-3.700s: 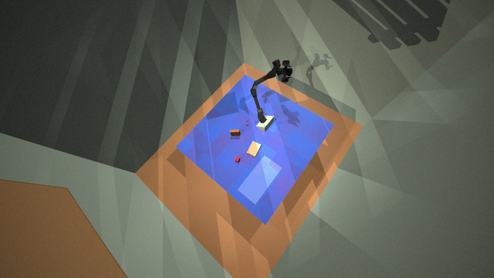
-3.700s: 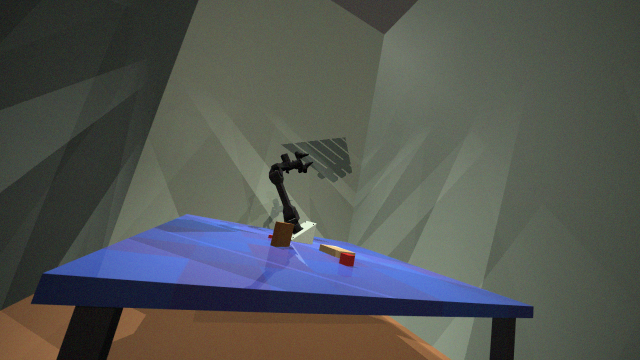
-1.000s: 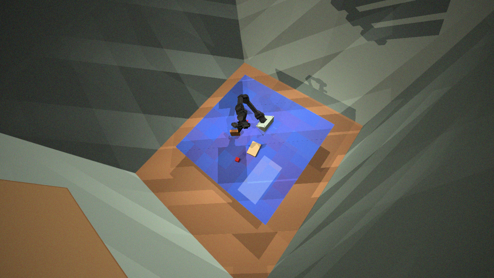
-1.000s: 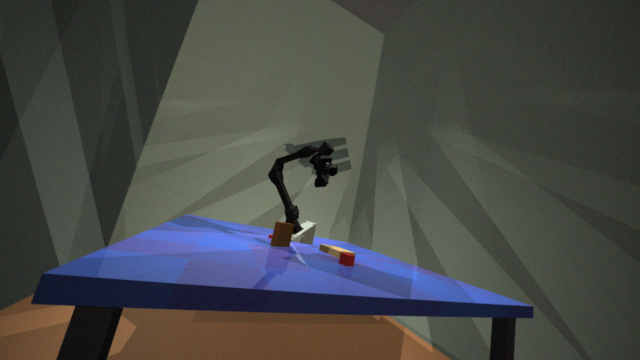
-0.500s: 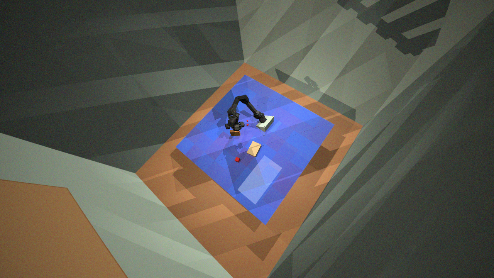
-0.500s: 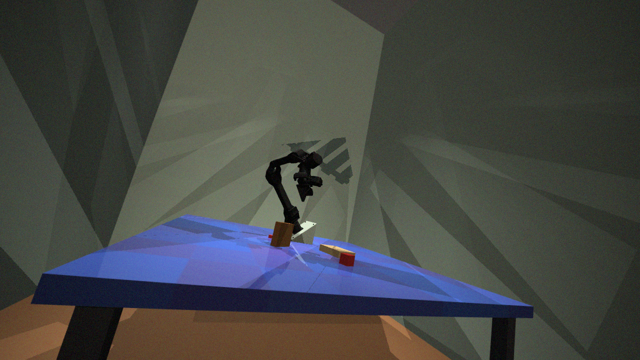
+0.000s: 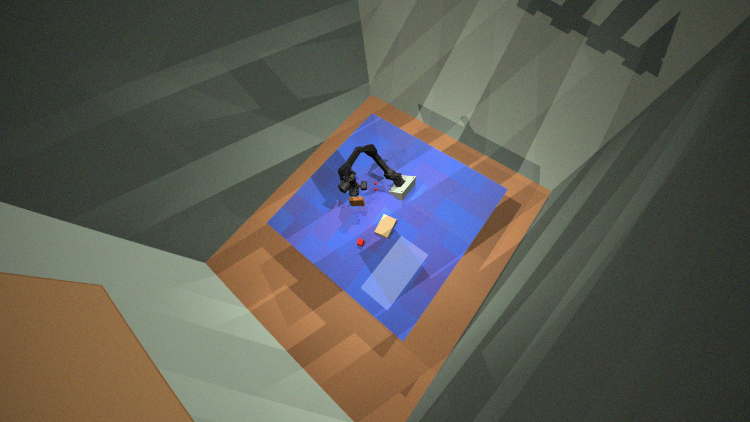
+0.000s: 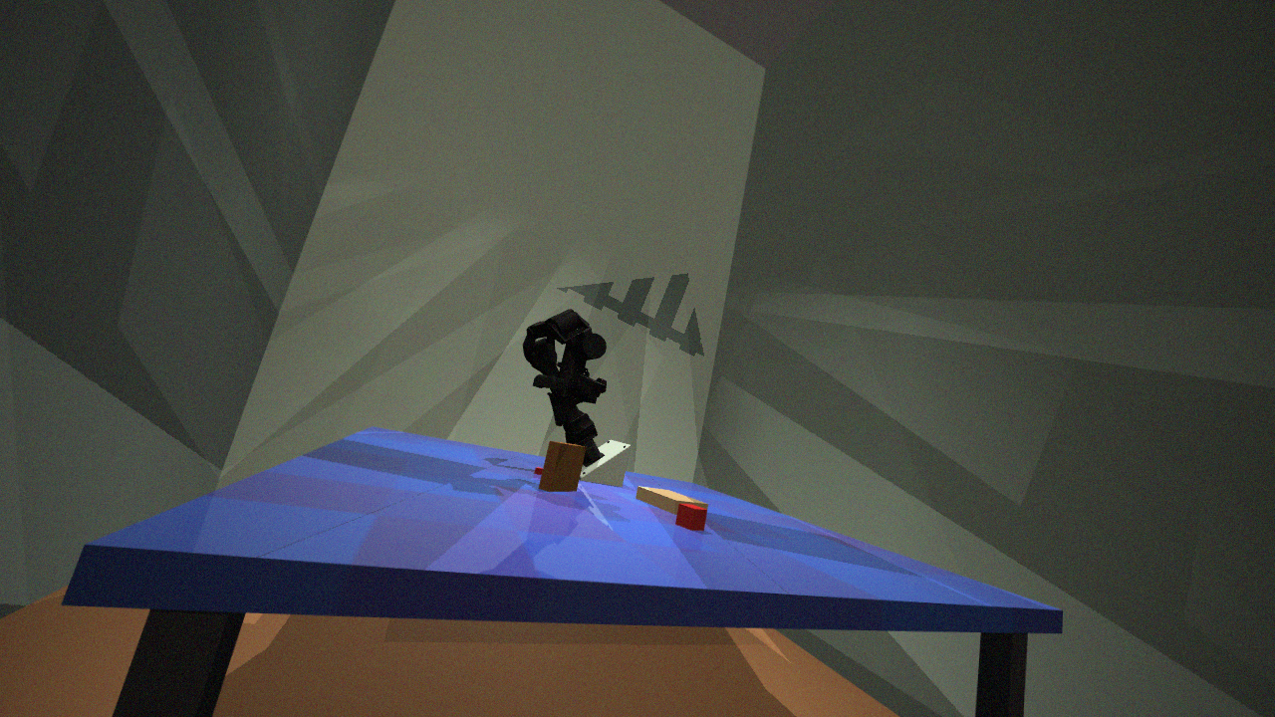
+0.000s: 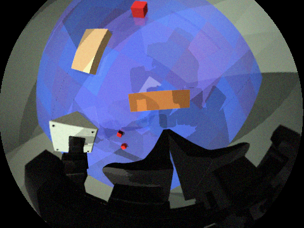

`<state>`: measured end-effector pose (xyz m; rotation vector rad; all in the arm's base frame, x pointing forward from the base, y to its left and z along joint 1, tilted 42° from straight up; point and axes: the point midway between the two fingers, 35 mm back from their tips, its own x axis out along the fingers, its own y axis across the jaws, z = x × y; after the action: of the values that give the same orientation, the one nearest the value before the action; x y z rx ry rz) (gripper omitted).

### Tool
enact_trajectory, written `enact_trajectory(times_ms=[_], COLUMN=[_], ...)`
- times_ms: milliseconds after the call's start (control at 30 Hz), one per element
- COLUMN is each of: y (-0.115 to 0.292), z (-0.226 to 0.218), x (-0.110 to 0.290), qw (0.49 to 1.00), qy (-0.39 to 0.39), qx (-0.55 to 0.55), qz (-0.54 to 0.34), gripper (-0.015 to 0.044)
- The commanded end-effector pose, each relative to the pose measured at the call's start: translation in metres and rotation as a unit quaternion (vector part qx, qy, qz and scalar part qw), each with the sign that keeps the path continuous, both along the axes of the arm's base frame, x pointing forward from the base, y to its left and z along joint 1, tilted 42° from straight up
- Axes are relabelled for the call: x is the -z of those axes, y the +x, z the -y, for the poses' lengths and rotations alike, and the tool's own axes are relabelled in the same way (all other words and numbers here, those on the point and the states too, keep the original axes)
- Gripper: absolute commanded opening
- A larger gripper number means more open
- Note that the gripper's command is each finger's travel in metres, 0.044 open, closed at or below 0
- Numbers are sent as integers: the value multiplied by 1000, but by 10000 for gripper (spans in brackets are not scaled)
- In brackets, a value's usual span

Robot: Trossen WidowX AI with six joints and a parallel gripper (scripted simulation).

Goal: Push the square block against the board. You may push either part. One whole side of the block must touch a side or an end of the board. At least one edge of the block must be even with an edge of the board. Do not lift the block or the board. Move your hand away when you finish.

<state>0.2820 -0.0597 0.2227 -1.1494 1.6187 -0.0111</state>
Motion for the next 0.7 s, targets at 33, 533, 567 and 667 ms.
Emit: enact_trajectory(times_ms=[33,533,567,667], y=[-5,0,1,3], z=[6,36,35,34], x=[3,39,40,41], qw=[1000,1000,1000,1000], qy=[4,3,3,3], qx=[16,16,16,16], qz=[-3,-2,-2,-2], gripper=[0,0,0,0])
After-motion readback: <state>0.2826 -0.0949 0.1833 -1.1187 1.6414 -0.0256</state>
